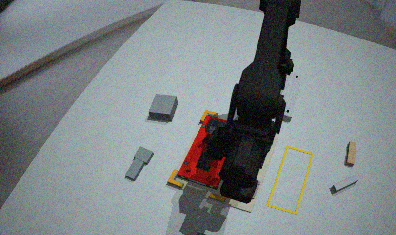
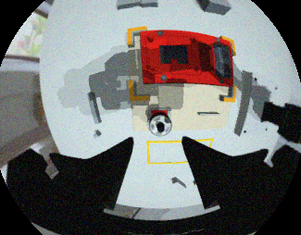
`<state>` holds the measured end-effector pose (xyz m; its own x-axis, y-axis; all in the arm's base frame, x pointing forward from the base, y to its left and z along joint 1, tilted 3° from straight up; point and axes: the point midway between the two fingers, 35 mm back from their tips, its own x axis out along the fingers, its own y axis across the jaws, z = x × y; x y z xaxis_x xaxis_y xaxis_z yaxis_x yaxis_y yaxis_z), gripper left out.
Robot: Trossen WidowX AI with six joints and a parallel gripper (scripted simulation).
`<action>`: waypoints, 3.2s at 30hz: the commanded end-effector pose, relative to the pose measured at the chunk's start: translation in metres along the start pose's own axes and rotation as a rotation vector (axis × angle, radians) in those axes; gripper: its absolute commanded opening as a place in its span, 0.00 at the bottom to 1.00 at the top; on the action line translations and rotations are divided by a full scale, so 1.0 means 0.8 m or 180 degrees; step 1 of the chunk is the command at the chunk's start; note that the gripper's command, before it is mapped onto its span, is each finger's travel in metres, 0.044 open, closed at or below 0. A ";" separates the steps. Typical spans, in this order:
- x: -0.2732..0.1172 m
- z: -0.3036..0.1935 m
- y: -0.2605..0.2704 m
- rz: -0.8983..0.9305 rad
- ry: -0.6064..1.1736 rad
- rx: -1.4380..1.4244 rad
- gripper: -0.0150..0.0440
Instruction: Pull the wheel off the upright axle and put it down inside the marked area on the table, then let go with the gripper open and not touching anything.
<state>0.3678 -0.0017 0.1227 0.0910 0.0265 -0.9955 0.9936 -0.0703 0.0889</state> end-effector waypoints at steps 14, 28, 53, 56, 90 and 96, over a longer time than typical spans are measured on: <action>0.067 -0.001 -0.008 -0.0052 -0.0001 0.0001 0.67; 0.066 -0.001 -0.008 -0.0052 -0.0001 0.0002 0.32; 0.056 -0.001 -0.007 -0.0050 -0.0005 0.0005 0.25; 0.055 -0.001 -0.007 -0.0050 -0.0006 0.0005 0.25; 0.041 -0.001 -0.007 -0.0047 -0.0011 0.0010 0.25; 0.038 -0.001 -0.007 -0.0046 -0.0012 0.0010 0.25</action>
<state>0.3647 0.0009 0.0787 0.0547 0.0256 -0.9982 0.9961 -0.0703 0.0528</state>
